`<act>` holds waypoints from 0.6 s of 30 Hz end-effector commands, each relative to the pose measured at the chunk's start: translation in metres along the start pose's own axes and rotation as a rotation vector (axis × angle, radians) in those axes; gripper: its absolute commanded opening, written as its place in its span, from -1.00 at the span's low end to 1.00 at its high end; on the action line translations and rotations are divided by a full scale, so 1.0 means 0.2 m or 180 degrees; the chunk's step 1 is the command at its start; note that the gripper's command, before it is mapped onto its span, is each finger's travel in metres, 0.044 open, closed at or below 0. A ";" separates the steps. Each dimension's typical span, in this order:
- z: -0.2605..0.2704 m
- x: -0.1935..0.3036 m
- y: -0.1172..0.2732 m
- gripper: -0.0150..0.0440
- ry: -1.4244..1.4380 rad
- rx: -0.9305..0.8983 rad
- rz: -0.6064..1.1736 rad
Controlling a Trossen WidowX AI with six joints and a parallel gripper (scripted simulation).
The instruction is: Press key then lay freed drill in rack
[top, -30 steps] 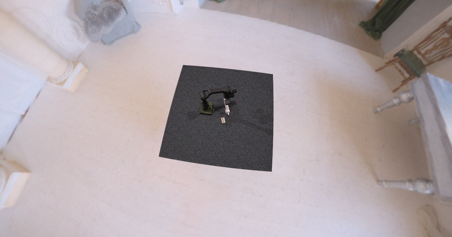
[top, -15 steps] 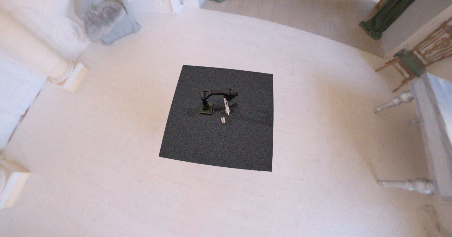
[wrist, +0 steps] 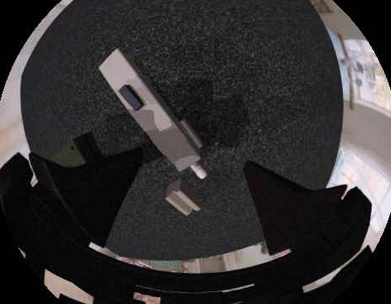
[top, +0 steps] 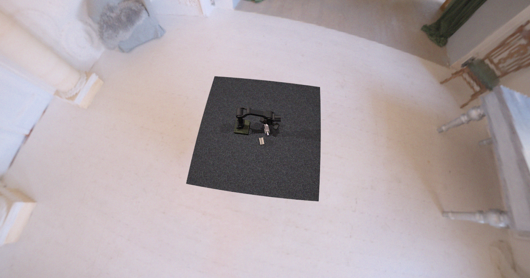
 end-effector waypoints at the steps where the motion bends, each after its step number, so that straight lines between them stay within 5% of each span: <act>1: -0.19 0.21 -0.19 1.00 0.1575 -0.0040 0.0066; 6: -0.22 0.28 -0.26 1.00 0.2310 -0.0106 0.0085; 18: -0.22 0.29 -0.26 1.00 0.2336 -0.0108 0.0085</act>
Point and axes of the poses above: the point midway between the two fingers, 35 mm back from their tips, its own y axis back along the fingers, its own z axis across the jaws, x = y × z, the point moved 3 cm from there along y, back along the fingers, and after that the axes turned 15 degrees about -y, right-handed, at the moved point
